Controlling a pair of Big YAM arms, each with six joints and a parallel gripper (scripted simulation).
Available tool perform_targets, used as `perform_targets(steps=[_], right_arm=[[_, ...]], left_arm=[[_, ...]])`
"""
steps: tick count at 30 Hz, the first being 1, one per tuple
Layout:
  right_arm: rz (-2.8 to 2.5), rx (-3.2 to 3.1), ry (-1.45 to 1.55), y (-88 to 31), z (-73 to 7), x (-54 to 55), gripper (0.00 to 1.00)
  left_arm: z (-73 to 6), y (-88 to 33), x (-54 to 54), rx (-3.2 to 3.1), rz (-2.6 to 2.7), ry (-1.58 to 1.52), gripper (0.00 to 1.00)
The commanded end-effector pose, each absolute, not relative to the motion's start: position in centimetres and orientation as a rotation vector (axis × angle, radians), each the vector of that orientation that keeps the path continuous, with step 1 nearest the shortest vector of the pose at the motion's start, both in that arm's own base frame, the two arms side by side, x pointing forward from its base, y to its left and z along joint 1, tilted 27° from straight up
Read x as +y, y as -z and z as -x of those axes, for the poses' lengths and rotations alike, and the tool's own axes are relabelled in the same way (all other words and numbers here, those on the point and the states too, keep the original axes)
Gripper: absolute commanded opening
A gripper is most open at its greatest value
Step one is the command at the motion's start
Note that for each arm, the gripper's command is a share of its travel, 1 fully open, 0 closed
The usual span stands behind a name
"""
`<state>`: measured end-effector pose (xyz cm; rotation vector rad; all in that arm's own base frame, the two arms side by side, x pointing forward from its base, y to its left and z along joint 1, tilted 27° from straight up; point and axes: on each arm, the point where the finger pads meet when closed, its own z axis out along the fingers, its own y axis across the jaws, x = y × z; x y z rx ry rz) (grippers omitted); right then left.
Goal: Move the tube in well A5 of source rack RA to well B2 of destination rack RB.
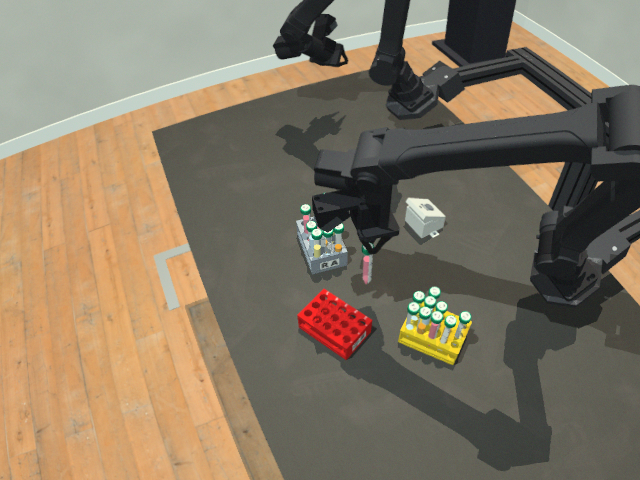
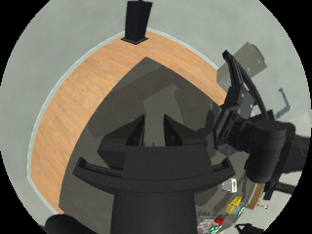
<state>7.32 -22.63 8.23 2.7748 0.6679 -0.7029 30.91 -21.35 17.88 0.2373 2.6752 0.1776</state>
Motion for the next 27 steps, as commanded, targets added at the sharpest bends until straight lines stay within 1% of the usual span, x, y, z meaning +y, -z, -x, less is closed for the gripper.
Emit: perform_targets(steps=[1,5,6,21,24,27], right_arm=[[-2.764,0.657,0.689,-8.8,-7.7,-23.2,0.30],[-2.764,0.657,0.689,-8.8,-7.7,-23.2,0.30],[-2.764,0.657,0.689,-8.8,-7.7,-23.2,0.30],[-2.764,0.657,0.689,-8.8,-7.7,-23.2,0.30],[-2.764,0.657,0.689,-8.8,-7.7,-23.2,0.30],[-2.764,0.657,0.689,-8.8,-7.7,-23.2,0.30]], left_arm=[[-32.1,-21.2,-22.1,2.622,-0.310,-0.142,0.00],[-32.1,-20.9,-21.6,2.615,-0.409,-0.173,0.00],[-31.2,-19.0,-20.4,2.646,-0.425,-0.206,0.00],[-31.3,-19.2,-16.3,2.633,-0.420,-0.198,0.00],[-31.9,-18.3,-16.1,2.657,-0.432,-0.219,0.00],[-33.5,-20.9,-16.8,2.616,-0.413,-0.187,0.00]])
